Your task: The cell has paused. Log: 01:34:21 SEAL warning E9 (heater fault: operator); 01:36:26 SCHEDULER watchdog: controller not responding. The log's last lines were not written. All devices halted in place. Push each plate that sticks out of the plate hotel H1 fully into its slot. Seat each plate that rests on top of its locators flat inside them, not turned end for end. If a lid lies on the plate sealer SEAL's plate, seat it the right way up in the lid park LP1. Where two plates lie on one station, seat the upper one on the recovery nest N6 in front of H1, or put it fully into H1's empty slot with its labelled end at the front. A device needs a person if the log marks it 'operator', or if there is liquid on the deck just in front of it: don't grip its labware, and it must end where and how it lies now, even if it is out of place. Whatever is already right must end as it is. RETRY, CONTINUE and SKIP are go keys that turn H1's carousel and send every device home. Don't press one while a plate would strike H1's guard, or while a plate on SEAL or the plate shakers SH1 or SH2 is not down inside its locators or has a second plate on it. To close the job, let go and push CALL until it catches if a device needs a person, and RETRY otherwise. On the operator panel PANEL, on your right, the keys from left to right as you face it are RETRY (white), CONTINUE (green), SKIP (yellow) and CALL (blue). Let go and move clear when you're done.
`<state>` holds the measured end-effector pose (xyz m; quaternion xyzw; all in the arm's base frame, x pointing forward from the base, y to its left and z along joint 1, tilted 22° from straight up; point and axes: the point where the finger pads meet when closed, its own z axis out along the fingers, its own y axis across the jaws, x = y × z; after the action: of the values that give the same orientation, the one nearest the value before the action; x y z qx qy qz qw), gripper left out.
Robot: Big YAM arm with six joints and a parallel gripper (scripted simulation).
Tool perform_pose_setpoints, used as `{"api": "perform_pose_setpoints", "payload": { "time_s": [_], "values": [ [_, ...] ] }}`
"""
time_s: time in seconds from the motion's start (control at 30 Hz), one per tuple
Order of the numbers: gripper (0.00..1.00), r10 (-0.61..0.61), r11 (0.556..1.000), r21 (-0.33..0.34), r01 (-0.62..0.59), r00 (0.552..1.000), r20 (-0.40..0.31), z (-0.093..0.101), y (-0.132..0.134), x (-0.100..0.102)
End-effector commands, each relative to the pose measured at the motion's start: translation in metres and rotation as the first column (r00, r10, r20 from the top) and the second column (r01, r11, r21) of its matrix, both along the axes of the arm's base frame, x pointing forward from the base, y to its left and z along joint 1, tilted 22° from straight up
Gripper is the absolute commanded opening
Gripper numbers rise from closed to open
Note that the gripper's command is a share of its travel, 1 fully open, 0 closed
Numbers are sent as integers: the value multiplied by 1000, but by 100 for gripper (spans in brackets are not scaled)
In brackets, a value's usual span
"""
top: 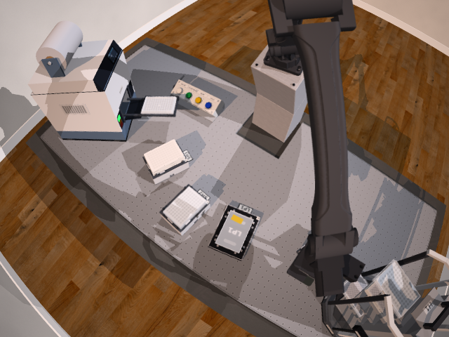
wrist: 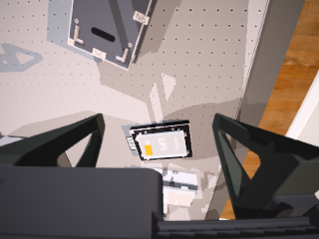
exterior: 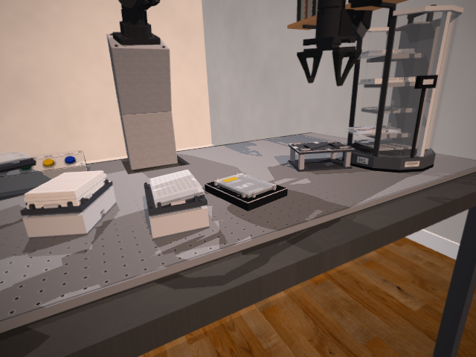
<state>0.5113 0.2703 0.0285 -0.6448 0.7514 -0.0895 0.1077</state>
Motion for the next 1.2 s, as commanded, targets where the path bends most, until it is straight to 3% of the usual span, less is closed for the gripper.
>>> {"api": "perform_pose_setpoints", "payload": {
  "time_s": [0.0,0.53,0.57,0.83,1.1,1.13,1.17],
  "values": [
    [100,2,1000,6,-2,1000,9,5,2,2],
    [100,2,1000,6,-2,1000,9,5,2,2],
    [100,1,1000,20,-2,999,35,16,2,2],
    [100,1,1000,14,-1,1000,25,5,-8,-11],
    [100,0,1000,19,0,999,34,7,-14,-19],
    [100,0,1000,6,0,1000,11,-8,-17,-23],
    [100,0,1000,16,0,1000,29,3,-17,-23]
  ]
}}
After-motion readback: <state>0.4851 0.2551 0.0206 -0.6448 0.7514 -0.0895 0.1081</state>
